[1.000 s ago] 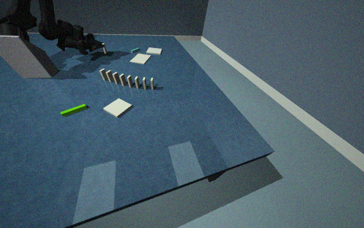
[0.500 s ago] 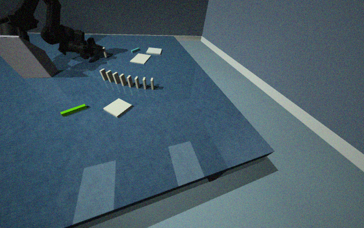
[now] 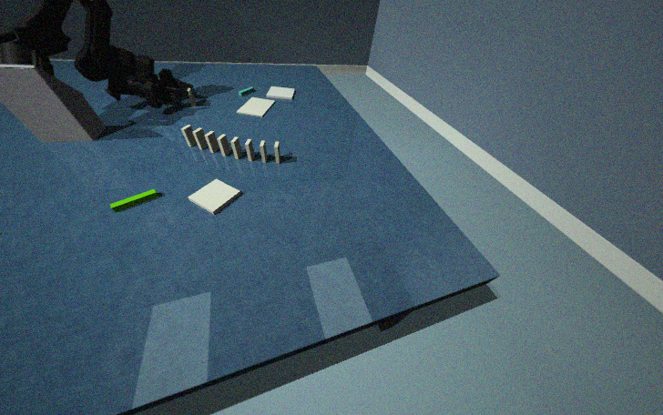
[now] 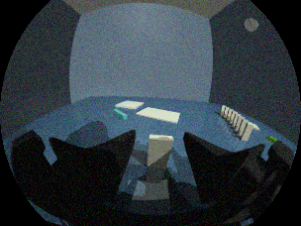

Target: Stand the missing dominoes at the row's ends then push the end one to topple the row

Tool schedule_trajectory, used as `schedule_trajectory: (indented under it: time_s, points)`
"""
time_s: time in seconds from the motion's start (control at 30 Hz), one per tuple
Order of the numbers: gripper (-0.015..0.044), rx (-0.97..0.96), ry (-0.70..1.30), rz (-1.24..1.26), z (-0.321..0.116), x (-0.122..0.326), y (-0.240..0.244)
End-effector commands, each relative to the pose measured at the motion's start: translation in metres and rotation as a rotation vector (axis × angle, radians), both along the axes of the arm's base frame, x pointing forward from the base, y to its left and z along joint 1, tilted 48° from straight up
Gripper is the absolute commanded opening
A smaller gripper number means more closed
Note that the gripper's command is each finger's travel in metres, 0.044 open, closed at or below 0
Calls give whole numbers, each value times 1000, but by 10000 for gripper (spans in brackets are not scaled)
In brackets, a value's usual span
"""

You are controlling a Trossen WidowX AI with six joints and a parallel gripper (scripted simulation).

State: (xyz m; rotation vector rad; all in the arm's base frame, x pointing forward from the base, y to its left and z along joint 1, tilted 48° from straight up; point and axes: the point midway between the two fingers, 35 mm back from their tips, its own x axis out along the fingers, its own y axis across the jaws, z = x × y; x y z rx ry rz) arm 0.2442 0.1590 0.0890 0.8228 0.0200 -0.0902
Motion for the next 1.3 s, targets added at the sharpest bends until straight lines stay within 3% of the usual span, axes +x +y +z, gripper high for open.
schedule_trajectory:
  time_s: [0.0,0.1,0.6,0.97,1.27]
  points:
    - [370,6,-2,-3,0,0,0]
    - [440,6,-2,-3,0,0,0]
    - [440,-3,0,1,33,-3,-36]
    - [440,-237,143,43,55,88,-40]
    - [440,-423,430,279,20,109,-40]
